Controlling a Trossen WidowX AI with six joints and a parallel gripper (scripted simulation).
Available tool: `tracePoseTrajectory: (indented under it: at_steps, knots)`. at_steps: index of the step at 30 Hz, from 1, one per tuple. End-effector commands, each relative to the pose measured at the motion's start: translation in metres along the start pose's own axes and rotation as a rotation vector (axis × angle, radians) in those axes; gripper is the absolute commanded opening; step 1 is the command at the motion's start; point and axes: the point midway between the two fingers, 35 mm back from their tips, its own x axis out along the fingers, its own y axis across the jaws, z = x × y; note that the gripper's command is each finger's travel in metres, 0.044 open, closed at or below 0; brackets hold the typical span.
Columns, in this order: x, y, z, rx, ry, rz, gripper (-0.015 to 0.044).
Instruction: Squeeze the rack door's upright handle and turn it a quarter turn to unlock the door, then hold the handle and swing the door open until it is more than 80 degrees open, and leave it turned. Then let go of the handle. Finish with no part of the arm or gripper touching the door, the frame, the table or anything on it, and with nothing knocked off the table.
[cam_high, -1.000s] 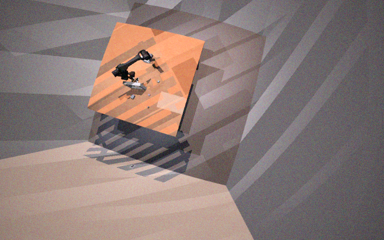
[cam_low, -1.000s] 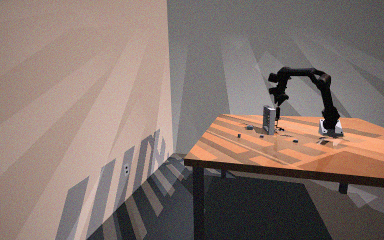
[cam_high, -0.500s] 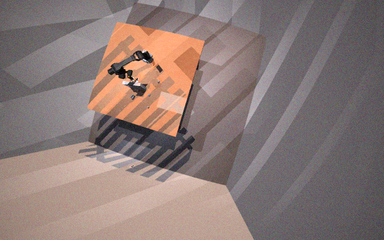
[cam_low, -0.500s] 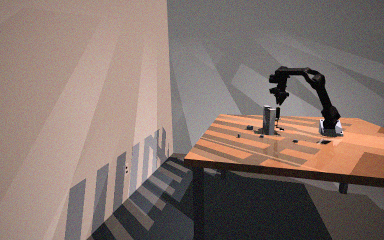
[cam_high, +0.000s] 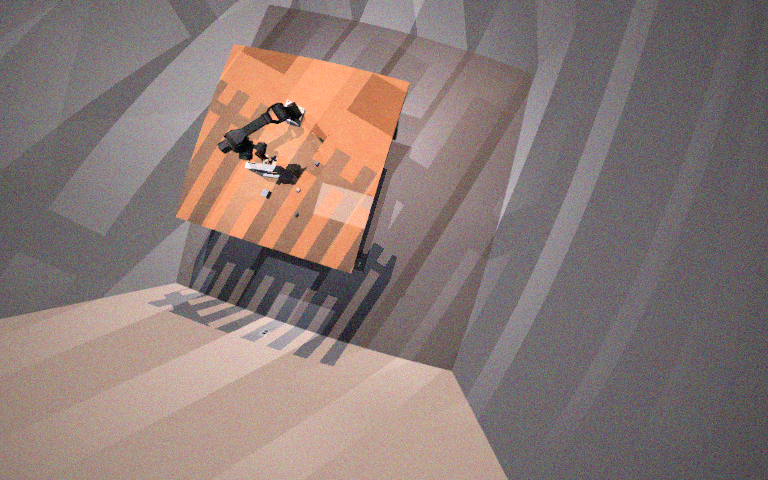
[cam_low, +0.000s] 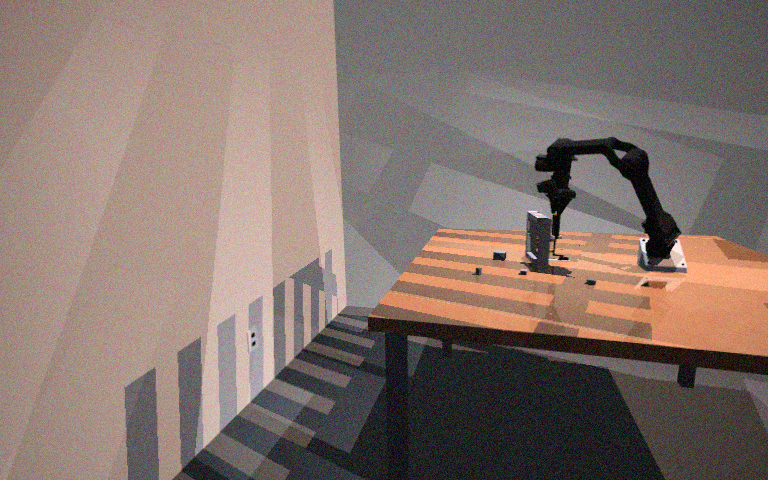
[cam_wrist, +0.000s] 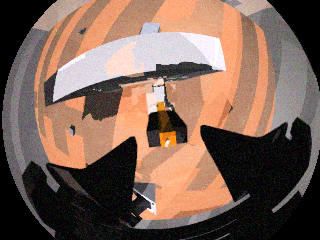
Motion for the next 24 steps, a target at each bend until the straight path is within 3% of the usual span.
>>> tracePoseTrajectory:
  at_steps: [1,24]
  knots:
    - [0.009,0.0,-0.001,0.011,0.014,0.004,0.0298]
    - [0.046,0.002,-0.003,0.028,0.061,-0.001,0.0298]
